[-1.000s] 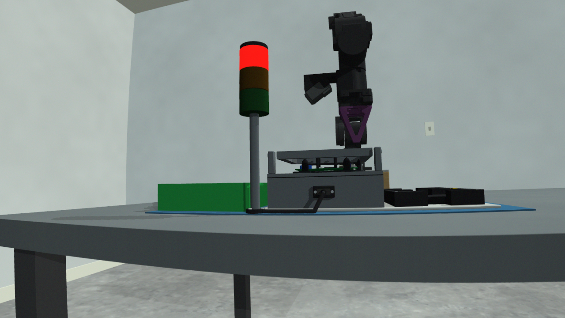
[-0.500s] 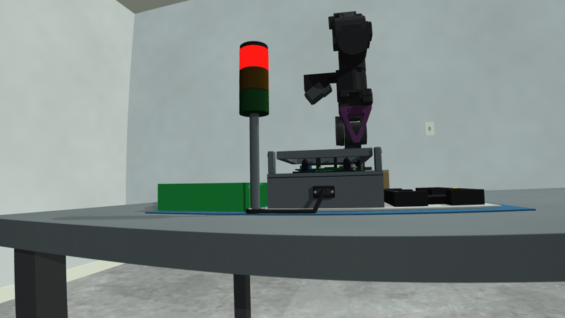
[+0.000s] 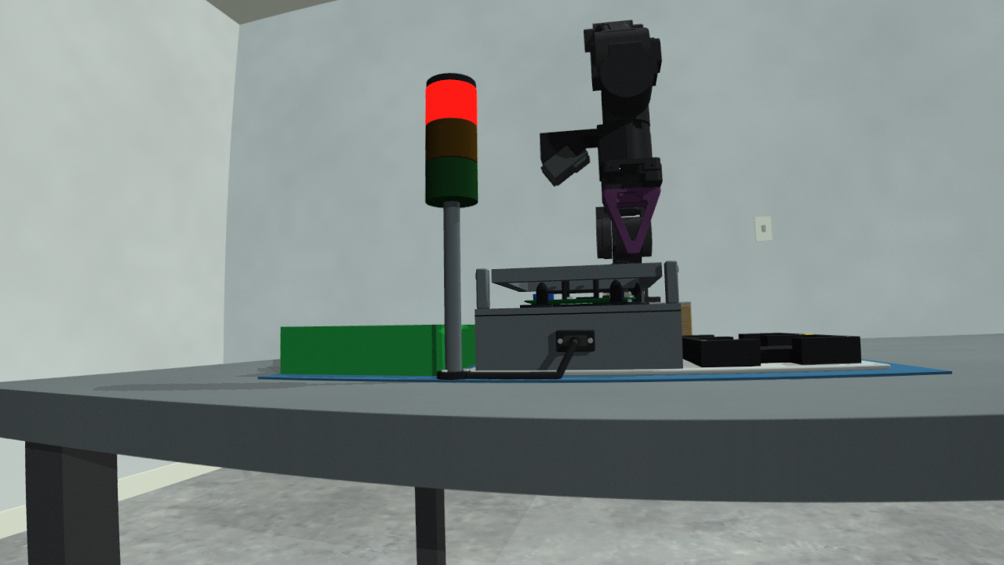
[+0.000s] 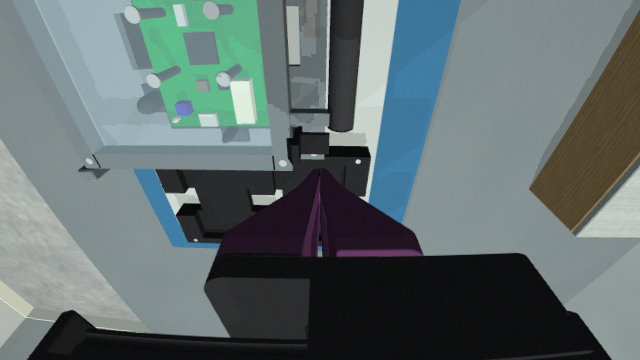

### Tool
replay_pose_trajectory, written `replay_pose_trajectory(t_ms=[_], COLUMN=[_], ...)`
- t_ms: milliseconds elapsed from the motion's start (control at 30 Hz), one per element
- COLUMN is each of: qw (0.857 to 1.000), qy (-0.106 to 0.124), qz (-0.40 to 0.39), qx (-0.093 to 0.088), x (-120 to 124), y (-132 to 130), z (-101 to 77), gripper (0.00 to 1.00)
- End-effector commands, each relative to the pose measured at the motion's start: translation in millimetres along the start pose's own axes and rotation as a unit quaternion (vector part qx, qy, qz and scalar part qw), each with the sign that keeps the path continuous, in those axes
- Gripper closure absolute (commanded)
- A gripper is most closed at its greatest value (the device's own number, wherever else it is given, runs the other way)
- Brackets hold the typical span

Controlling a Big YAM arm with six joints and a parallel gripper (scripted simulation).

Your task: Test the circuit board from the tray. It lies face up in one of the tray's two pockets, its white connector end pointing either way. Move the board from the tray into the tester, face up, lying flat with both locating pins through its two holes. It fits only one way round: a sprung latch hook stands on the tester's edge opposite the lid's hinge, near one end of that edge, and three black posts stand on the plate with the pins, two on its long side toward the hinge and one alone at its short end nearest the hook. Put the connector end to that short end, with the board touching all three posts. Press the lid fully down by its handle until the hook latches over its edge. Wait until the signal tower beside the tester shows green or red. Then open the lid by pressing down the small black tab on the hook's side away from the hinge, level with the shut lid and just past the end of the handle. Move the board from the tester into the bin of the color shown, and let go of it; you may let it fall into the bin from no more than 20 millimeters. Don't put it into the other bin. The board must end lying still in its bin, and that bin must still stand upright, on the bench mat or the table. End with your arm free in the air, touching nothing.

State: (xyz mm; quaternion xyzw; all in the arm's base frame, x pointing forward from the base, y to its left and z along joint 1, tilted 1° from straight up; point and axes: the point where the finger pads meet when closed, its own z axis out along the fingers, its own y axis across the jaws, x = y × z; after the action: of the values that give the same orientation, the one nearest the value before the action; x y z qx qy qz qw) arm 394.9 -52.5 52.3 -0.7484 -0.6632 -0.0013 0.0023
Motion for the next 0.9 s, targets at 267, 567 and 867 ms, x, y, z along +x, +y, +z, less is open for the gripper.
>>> replay_pose_trajectory(t_ms=[267, 567, 867], qw=[1.0, 1.0, 1.0], qy=[-0.002, -0.002, -0.002], qz=[0.002, 0.002, 0.001], qx=[0.002, 0.002, 0.002], x=[3, 3, 4], y=[4, 2, 1], z=[3.9, 7.8, 22.0], gripper=[1.0, 1.0, 1.0])
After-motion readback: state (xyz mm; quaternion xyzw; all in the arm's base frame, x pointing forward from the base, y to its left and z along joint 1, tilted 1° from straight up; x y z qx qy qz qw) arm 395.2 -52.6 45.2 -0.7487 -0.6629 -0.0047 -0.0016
